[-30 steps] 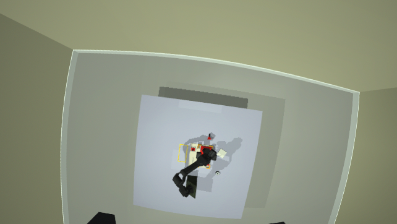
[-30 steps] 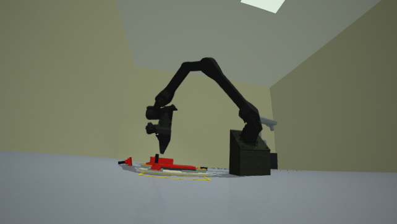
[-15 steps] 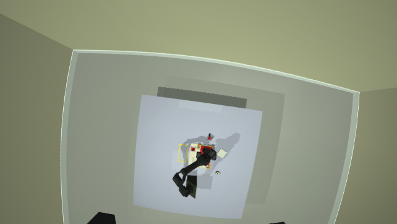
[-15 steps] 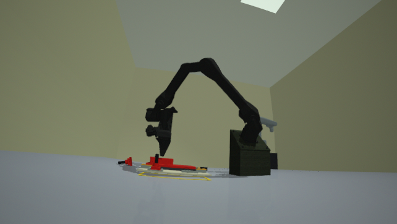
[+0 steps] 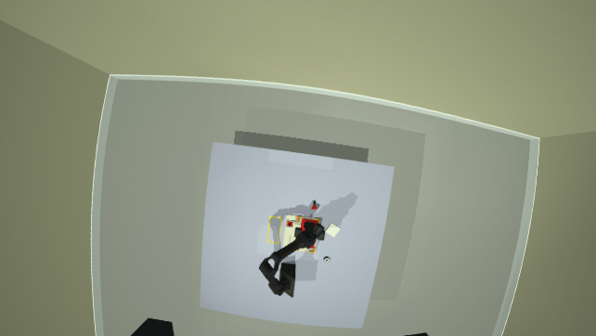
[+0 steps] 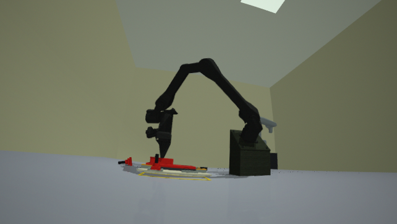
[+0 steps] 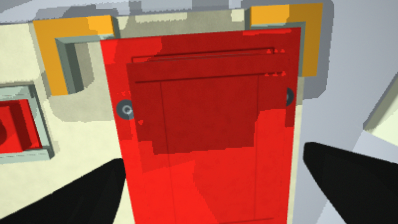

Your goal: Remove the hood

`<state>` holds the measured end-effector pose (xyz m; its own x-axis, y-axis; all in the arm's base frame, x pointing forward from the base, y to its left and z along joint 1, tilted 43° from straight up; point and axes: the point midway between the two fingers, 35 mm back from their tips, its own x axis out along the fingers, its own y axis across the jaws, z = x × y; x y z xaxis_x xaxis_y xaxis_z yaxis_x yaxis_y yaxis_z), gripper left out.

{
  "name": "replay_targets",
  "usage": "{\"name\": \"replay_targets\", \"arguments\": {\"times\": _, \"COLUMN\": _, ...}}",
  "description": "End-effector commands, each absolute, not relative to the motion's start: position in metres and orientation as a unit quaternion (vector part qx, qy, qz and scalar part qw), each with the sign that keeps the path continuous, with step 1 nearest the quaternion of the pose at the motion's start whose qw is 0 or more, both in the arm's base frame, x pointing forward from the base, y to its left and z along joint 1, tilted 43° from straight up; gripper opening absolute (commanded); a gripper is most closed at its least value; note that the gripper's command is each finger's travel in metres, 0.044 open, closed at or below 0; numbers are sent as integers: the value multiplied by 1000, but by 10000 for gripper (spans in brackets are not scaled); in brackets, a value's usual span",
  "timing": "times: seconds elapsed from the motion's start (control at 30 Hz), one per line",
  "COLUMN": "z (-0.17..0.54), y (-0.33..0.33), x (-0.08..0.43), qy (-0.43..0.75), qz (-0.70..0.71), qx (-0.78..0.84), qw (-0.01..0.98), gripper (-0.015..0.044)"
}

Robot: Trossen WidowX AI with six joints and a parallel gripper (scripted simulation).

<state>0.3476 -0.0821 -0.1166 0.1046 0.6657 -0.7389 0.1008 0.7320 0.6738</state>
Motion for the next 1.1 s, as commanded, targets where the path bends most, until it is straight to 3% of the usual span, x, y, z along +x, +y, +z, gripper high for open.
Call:
{"name": "replay_targets", "arguments": {"times": 0.0, "z": -118, "y": -79, "x": 348, "qy": 636, "qz": 209, "qx": 304, "qw": 678, "gripper": 440}}
{"name": "replay_targets", "arguments": {"times": 0.9, "z": -128, "y": -70, "x": 349, "qy": 636, "qz": 209, "qx": 304, "qw": 678, "gripper": 440}}
{"name": "replay_targets", "arguments": {"times": 1.07, "z": -127, "y": -73, "x": 349, "qy": 636, "qz": 208, "qx": 302, "qw": 679, "gripper": 328}}
